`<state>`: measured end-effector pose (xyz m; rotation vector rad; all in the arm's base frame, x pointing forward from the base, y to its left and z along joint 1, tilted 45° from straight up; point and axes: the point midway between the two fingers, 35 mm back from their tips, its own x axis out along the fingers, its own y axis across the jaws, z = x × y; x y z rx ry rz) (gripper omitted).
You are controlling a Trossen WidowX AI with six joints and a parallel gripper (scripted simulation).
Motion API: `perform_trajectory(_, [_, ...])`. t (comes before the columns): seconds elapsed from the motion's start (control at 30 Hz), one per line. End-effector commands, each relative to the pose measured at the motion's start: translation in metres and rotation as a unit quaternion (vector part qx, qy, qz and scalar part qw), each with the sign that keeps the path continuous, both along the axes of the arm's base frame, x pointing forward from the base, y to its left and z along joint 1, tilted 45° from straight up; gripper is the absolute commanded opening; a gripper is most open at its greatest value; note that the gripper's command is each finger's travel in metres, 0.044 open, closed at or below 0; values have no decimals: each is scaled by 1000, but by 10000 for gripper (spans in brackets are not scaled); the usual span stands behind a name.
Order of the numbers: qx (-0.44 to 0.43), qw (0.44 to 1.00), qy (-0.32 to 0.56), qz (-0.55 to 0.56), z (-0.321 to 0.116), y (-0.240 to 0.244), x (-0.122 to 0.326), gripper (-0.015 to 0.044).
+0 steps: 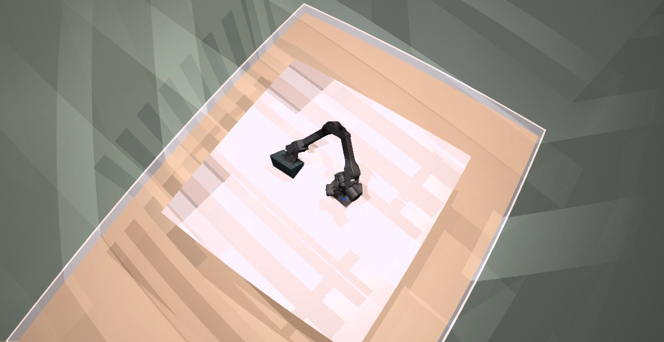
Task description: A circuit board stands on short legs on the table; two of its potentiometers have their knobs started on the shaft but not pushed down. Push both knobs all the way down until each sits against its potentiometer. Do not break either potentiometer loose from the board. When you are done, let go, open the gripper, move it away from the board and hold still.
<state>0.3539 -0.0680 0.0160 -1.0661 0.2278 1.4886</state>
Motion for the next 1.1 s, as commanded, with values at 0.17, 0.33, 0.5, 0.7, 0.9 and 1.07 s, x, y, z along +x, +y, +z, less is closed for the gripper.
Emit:
perform_trajectory(0.17, [0, 1000, 1, 8, -5, 7, 2, 0])
perform_trajectory(0.33, [0, 1000, 1, 8, -5, 7, 2, 0])
perform_trajectory(0.5, [0, 1000, 1, 8, -5, 7, 2, 0])
perform_trajectory(0.7, [0, 1000, 1, 8, -5, 8, 2, 0])
perform_trajectory(0.9, [0, 1000, 1, 8, -4, 6, 2, 0])
perform_trajectory(1.07, [0, 1000, 1, 8, 1, 1, 1, 0])
